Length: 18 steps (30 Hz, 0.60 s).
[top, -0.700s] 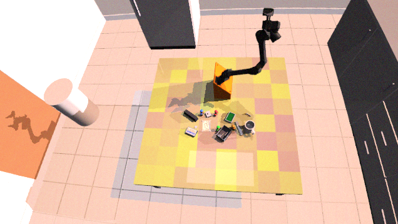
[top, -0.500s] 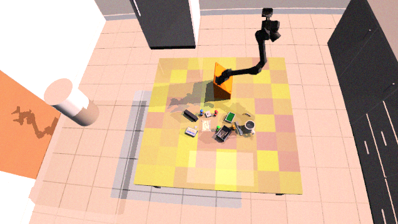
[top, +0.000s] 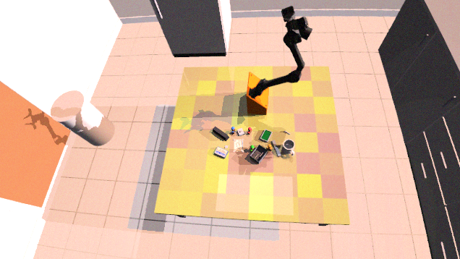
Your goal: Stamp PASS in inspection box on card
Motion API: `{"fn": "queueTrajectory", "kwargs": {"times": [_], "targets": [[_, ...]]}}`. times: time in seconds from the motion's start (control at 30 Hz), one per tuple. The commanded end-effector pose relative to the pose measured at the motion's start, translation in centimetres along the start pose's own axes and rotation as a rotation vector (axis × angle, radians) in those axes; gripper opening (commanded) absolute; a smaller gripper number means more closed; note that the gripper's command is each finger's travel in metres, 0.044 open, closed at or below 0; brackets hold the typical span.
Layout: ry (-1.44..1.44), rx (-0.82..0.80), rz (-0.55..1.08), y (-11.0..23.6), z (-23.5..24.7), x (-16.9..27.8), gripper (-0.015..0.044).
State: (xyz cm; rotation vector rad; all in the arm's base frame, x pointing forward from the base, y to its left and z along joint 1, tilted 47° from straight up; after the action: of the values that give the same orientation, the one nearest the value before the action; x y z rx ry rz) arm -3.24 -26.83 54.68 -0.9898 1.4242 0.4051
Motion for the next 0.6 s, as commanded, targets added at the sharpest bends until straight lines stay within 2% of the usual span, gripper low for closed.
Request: {"fn": "queueTrajectory", "kwargs": {"times": [0.0,0.27,0.57], "targets": [[-0.104,-0.046,-0.002,-2.8,-0.1,2.9,0.0213],[-0.335,-0.15,0.092,-8.8,0.7,10.8,0.0213],[-0.555,-0.291,0.277,-15.1,5.8,20.1,0.0213]]}}
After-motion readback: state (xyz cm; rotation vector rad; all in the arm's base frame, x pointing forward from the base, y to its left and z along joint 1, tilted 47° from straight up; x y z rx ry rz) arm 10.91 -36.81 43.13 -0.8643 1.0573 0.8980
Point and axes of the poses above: the point midway between the two fingers, 35 mm back from their tips, its own y axis back along the fingers, its own z axis across the jaws, x = y × z, the point moved 7 cm from there along y, back along the fingers, and after that the axes turned 4 degrees about -y, right-handed, at the moved point
